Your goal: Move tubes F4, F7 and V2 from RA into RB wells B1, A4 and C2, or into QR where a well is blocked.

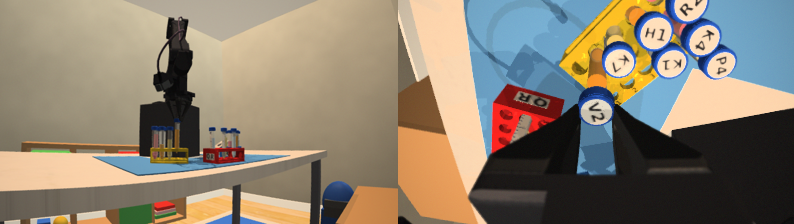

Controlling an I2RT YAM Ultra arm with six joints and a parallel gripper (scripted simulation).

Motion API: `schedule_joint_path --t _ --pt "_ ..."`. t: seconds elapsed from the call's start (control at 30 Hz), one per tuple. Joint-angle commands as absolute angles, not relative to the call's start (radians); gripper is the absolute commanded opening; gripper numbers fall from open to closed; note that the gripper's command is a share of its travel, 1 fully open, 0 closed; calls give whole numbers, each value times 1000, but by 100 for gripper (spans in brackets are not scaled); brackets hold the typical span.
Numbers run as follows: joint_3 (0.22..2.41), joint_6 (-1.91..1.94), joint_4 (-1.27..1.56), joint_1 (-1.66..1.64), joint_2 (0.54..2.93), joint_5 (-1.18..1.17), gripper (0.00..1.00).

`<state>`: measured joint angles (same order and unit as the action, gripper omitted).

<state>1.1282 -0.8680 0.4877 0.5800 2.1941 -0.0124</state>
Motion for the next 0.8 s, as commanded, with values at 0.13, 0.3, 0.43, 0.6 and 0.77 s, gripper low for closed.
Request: schedule_joint_path --t 0.13,0.3,0.43,0.6,0.77 --pt "1118 -863 464 593 2213 -13 0" --pt "1110 -862 456 593 2219 -13 0" --pt "1114 -862 449 593 2225 -13 0" --pt "1105 -862 447 593 2229 -13 0" --pt "1113 -861 435 593 2236 -13 0"
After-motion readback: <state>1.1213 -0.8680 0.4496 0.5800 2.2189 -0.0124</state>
